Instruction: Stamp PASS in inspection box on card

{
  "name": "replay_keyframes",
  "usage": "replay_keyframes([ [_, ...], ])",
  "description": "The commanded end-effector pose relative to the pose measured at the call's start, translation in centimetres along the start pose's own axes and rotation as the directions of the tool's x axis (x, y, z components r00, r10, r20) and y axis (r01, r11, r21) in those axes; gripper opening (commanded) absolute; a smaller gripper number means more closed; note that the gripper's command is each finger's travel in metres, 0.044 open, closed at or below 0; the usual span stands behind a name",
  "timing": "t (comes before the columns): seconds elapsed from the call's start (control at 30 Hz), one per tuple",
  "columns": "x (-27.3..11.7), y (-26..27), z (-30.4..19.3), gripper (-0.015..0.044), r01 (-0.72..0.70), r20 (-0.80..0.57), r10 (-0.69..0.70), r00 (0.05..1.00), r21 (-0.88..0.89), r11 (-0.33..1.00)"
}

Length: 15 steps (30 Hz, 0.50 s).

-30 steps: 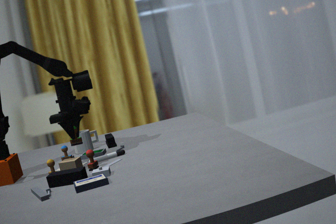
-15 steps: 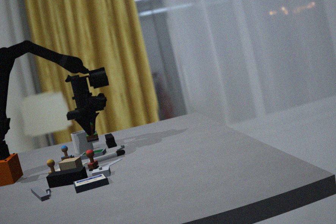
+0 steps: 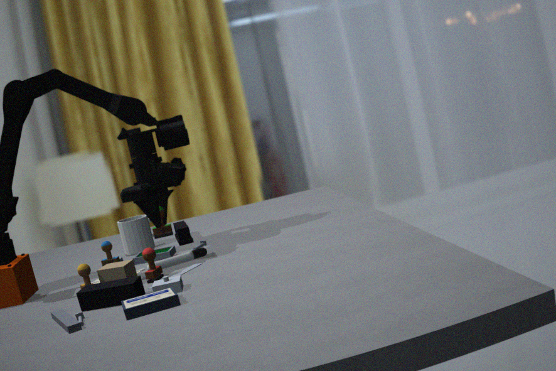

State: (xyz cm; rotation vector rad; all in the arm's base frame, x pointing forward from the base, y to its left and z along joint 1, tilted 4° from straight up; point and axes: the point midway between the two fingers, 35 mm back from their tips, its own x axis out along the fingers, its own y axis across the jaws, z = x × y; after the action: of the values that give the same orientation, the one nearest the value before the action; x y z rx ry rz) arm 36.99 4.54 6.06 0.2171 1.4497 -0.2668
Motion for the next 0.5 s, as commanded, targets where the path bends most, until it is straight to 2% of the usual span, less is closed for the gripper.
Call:
replay_keyframes([
  [0.0,0.8,0.0,0.0,0.0000,0.004,-0.002,-0.004,1.000,0.003,1.000],
  [0.47,3.1,0.0,0.0,0.0000,0.004,-0.002,-0.004,1.000,0.003,1.000],
])
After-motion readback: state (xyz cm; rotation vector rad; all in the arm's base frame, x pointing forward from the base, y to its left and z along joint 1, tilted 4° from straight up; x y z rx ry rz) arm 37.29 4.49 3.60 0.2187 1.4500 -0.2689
